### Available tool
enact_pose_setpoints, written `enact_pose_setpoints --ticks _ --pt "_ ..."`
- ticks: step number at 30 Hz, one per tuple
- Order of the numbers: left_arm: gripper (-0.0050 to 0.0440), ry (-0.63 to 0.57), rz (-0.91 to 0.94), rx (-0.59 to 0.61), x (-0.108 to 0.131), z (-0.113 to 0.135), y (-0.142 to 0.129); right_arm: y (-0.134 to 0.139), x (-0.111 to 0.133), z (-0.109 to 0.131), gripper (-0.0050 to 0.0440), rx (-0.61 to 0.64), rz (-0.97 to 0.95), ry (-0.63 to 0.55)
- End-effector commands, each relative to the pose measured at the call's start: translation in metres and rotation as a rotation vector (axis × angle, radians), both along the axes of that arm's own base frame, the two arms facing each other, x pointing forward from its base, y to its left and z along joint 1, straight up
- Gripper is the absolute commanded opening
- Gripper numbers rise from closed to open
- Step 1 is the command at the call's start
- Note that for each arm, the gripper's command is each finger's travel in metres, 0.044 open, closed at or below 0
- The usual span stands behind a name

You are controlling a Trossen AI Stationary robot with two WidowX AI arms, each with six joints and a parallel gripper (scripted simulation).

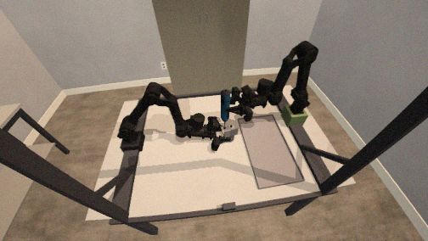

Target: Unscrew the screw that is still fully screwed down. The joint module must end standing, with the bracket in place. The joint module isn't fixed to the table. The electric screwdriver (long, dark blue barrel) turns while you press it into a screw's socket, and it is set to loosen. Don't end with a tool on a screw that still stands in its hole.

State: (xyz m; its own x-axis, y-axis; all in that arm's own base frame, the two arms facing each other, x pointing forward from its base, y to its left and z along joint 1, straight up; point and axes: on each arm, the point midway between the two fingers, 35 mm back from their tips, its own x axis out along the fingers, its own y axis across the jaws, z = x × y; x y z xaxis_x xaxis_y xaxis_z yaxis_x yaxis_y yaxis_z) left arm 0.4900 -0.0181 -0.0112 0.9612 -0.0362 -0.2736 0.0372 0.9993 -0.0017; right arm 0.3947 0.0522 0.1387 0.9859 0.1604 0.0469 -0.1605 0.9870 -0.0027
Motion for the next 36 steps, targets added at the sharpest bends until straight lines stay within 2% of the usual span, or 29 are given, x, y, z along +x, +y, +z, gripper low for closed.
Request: enact_pose_setpoints --ticks 1,5,12,16,28,31,36 --pt "0.0245 -0.022 0.0 0.001 0.003 0.01 0.0 0.001 -0.001 -0.003 0.0163 0.003 0.001 -0.006" --pt "0.0245 -0.022 0.0 0.001 0.003 0.01 0.0 0.0 -0.002 -0.013 0.0163 0.002 0.0 -0.005" --pt "0.0245 -0.022 0.0 0.001 0.003 0.01 0.0 0.001 0.0 -0.015 0.0163 -0.001 0.001 0.026" --pt "0.0245 -0.022 0.0 0.001 0.003 0.01 0.0 0.001 0.003 -0.013 0.0163 0.001 0.001 -0.018" --pt "0.0245 -0.022 0.0 0.001 0.003 0.01 0.0 0.001 0.002 -0.014 0.0163 0.0 0.001 -0.013" --pt "0.0245 -0.022 0.0 0.001 0.003 0.01 0.0 0.001 0.0 -0.011 0.0163 0.0 0.001 -0.014" --pt "0.0245 -0.022 0.0 0.001 0.003 0.01 0.0 0.001 0.005 0.018 0.0163 0.003 0.001 -0.043"
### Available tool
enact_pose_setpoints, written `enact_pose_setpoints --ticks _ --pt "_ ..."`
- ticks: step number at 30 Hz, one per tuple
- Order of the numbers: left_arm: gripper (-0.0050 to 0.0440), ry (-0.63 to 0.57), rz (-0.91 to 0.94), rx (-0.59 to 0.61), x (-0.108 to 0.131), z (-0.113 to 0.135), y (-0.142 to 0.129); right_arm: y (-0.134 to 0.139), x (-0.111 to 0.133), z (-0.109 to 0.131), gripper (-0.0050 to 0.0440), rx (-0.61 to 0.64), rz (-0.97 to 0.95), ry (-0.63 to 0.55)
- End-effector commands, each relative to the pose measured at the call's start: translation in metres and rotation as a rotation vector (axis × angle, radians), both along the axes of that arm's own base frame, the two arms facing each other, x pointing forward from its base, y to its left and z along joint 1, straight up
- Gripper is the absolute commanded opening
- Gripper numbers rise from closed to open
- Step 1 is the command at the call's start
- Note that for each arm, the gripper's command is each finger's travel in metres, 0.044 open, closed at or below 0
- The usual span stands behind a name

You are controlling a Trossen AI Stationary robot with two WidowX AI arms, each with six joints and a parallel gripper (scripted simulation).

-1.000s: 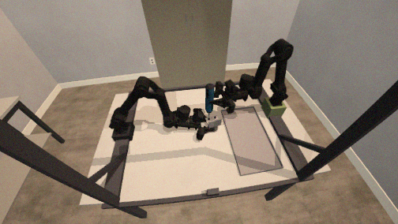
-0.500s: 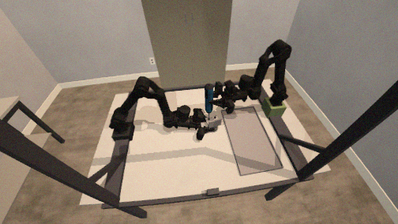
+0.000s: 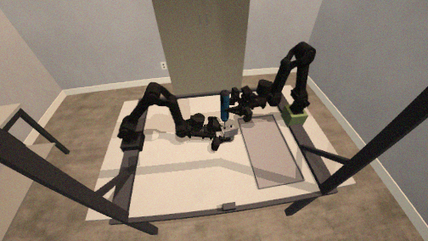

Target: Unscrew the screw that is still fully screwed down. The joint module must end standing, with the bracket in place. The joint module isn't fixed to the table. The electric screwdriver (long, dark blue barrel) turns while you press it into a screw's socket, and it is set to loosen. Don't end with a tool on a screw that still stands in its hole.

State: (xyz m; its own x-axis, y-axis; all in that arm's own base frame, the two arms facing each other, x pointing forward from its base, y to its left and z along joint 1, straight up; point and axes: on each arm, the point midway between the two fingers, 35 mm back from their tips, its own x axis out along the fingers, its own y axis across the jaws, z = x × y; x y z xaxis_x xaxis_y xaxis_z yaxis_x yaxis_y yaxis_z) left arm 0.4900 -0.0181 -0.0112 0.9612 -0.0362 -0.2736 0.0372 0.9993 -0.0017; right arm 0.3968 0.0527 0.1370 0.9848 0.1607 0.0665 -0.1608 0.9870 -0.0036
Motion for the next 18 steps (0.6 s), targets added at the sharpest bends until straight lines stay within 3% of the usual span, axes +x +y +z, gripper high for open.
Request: enact_pose_setpoints --ticks 1,4,7,12,18 --pt "0.0245 -0.022 0.0 0.001 0.003 0.01 0.0 0.001 0.004 0.026 0.0163 0.001 0.001 -0.023" --pt "0.0245 -0.022 0.0 0.001 0.003 0.01 0.0 0.001 0.006 0.06 0.0163 0.004 0.001 -0.05" --pt "0.0245 -0.022 0.0 0.001 0.003 0.01 0.0 0.001 0.006 0.069 0.0163 0.004 0.001 -0.045" --pt "0.0245 -0.022 0.0 0.001 0.003 0.01 0.0 -0.001 -0.006 0.138 0.0163 0.014 0.001 -0.133" --pt "0.0245 -0.022 0.0 0.001 0.003 0.01 0.0 0.0 -0.002 0.125 0.0163 0.002 0.001 -0.028"
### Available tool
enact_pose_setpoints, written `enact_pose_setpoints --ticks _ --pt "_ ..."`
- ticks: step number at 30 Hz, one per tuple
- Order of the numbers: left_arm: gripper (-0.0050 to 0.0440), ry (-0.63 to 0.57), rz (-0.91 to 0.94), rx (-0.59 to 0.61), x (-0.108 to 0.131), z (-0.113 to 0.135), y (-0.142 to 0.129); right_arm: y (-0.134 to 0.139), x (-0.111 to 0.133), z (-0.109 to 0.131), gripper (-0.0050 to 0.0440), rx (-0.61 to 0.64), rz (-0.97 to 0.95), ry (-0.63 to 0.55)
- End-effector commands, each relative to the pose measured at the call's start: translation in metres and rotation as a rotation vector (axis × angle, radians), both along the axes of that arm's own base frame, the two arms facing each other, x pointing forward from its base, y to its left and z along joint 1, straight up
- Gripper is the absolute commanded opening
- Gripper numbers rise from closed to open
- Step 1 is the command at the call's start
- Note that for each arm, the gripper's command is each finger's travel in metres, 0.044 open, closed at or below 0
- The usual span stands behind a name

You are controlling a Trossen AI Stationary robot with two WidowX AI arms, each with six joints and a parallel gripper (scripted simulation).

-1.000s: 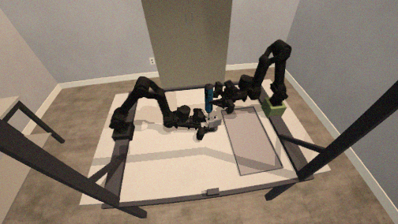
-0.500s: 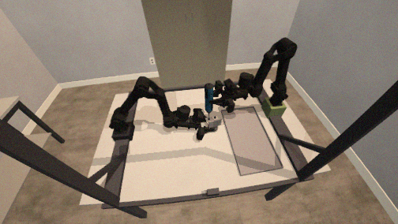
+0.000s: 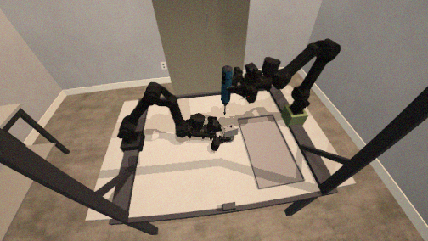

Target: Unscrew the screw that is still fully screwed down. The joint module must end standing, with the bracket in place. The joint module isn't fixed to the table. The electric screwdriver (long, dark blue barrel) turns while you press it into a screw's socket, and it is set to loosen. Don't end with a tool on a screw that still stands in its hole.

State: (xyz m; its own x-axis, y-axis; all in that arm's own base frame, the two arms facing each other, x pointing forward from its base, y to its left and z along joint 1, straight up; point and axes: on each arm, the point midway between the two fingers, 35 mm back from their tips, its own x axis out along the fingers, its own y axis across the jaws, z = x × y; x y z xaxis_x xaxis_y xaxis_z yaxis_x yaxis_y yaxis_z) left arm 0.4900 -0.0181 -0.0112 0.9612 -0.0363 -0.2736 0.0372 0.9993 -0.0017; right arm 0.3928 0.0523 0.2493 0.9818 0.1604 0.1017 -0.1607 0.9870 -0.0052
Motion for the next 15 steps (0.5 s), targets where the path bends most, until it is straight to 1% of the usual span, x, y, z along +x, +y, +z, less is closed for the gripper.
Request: enact_pose_setpoints --ticks 1,12,13,15 --pt "0.0245 -0.022 0.0 0.001 0.0028 0.0095 0.0001 0.0006 0.0021 0.0126 0.0163 -0.002 0.001 0.007" --pt "0.0245 -0.022 0.0 0.001 0.0028 0.0095 0.0001 0.0006 0.002 0.013 0.0163 -0.002 0.001 0.005" --pt "0.0245 -0.022 0.0 0.001 0.0028 0.0095 0.0001 0.0004 0.0023 0.0039 0.0163 -0.004 0.0 0.027" --pt "0.0245 -0.022 0.0 0.001 0.0028 0.0095 0.0001 0.0004 0.0023 0.0039 0.0163 -0.004 0.0 0.027"
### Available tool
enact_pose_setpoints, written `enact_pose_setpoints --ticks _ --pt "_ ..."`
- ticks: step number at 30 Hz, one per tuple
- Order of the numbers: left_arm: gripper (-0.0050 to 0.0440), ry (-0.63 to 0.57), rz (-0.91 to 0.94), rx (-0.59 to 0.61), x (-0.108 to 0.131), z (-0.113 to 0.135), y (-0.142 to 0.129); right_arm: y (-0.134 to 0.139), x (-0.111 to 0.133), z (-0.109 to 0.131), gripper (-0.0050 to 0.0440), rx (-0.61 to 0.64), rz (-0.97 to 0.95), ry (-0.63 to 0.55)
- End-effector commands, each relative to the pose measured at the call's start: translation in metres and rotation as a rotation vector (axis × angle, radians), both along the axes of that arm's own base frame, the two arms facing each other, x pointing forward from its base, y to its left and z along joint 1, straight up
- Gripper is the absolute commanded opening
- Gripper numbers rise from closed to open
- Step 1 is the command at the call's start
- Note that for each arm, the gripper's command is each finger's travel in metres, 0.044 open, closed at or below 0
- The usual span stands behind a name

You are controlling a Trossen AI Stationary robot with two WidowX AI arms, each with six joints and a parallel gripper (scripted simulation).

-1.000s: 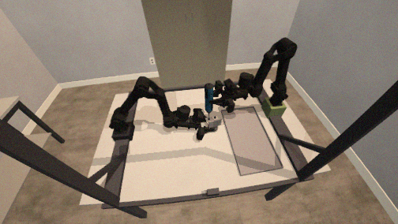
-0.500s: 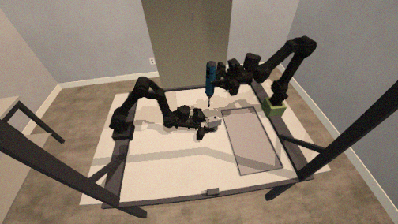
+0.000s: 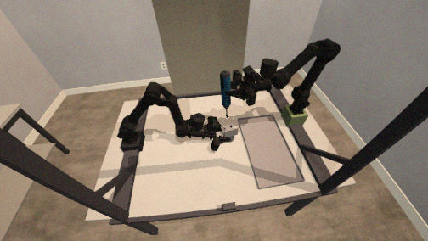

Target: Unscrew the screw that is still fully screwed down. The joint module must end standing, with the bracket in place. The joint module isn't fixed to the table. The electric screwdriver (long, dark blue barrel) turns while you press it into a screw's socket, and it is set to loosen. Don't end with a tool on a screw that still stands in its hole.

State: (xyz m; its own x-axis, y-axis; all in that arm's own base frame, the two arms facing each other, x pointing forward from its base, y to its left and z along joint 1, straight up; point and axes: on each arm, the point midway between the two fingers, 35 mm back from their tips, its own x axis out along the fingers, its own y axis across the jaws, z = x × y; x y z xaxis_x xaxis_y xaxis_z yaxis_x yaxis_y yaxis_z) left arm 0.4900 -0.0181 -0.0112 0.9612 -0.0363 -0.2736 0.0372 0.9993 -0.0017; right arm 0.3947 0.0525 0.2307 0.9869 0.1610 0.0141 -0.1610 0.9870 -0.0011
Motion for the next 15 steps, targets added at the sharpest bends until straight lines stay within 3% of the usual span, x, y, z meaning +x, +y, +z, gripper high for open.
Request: enact_pose_setpoints --ticks 1,4,5,7,10,15 --pt "0.0269 -0.022 0.0 0.001 0.003 0.01 0.0 0.0 0.0 0.022 0.0163 0.006 0.0 -0.06" --pt "0.0341 -0.022 0.0 0.001 0.003 0.01 0.0 0.0 0.0 0.022 0.0163 0.006 0.0 -0.06" --pt "0.0365 -0.022 0.0 0.001 0.003 0.01 0.0 0.0 0.0 0.033 0.0163 0.008 0.001 -0.083" --pt "0.0365 -0.022 0.0 0.001 0.003 0.01 0.0 0.0 0.0 0.033 0.0163 0.008 0.001 -0.083" --pt "0.0437 -0.022 0.0 0.001 0.003 0.01 0.0 0.0 -0.001 0.037 0.0163 0.008 0.001 -0.08" --pt "0.044 -0.028 0.001 0.001 0.0 0.014 0.0 0.0 -0.003 0.048 0.0163 0.008 0.001 -0.081"
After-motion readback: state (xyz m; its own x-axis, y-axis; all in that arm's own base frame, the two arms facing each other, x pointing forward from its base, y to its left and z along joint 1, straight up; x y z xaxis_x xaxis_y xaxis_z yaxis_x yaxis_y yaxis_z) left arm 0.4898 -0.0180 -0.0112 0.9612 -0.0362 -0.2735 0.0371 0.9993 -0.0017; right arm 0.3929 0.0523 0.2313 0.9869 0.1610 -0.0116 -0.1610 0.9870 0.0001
